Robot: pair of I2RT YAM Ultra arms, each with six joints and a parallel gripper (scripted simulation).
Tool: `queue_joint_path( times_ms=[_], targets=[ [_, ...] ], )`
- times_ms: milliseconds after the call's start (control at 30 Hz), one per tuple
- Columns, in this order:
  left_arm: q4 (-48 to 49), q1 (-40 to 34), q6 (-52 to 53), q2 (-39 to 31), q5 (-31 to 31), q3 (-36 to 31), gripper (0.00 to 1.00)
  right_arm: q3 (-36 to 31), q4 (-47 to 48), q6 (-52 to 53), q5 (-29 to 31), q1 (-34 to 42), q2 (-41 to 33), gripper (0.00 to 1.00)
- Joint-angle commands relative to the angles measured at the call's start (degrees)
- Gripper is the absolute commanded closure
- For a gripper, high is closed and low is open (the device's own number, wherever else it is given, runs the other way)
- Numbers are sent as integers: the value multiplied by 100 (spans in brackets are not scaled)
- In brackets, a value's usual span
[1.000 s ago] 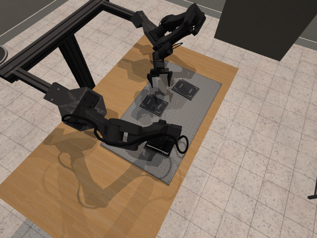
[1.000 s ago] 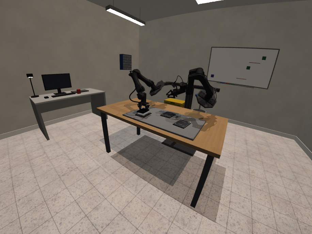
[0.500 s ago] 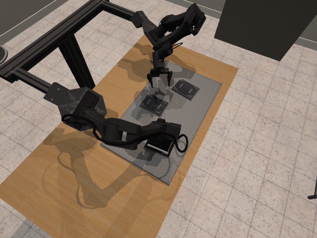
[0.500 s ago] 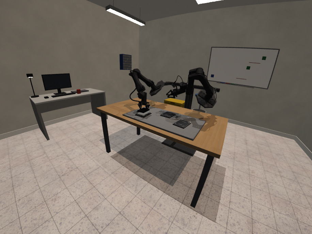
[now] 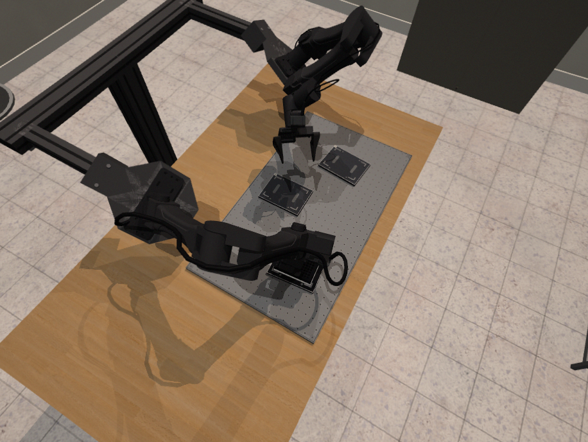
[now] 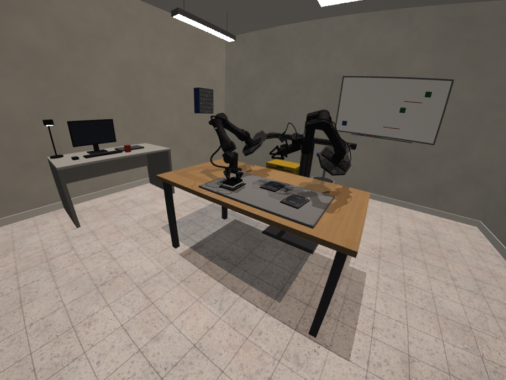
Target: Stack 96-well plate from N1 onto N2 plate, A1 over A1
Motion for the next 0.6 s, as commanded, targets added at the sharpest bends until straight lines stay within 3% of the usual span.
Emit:
queue_joint_path(
  times_ms=[0, 567],
  targets=[
    [101, -29, 55, 104, 127, -80, 0, 147, 252, -164, -93, -15, 98, 20],
    [101, -29, 55, 104, 127, -80, 0, 193, -140, 68, 40, 127, 1, 20]
  ],
)
